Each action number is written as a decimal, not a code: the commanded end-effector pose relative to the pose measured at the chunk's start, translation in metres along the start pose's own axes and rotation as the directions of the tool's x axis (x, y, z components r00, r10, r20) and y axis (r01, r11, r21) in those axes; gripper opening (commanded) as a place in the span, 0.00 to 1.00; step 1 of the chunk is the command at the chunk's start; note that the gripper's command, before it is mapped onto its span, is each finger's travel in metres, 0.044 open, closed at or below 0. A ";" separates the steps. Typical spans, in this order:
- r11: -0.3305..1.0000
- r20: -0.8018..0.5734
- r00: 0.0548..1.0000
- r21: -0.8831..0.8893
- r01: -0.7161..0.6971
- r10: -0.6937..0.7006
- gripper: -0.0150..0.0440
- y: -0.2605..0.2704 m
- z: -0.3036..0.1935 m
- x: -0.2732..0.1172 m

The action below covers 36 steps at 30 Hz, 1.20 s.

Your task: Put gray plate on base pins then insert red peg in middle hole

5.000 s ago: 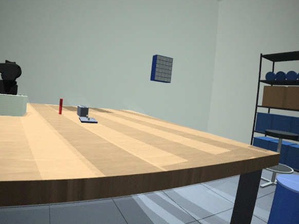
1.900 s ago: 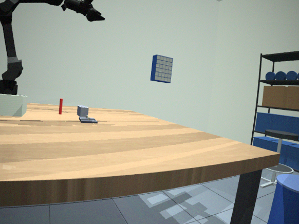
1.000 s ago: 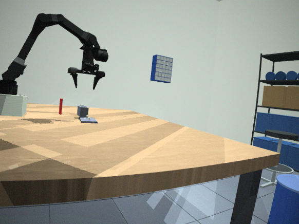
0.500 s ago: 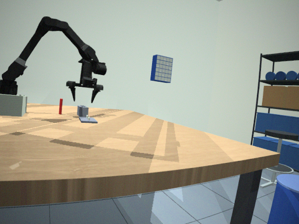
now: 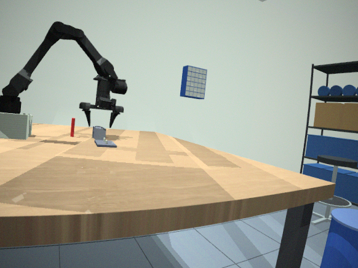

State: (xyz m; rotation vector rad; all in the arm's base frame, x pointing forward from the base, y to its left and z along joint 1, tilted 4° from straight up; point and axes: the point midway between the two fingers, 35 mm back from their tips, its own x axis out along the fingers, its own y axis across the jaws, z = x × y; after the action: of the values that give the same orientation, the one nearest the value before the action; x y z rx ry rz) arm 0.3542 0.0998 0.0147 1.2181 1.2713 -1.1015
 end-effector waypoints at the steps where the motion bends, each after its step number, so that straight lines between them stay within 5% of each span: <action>1: 1.000 -0.003 1.000 0.004 0.004 -0.004 1.00 -0.001 0.000 0.008; 26: 1.000 -0.002 1.000 0.004 0.004 -0.004 1.00 -0.003 -0.001 0.045; 36: 1.000 -0.002 1.000 0.004 0.004 -0.004 0.56 -0.003 -0.001 0.045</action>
State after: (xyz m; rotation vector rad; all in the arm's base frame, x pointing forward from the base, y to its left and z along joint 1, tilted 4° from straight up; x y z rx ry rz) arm 0.3529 0.1030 -0.0299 1.2165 1.2735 -1.1053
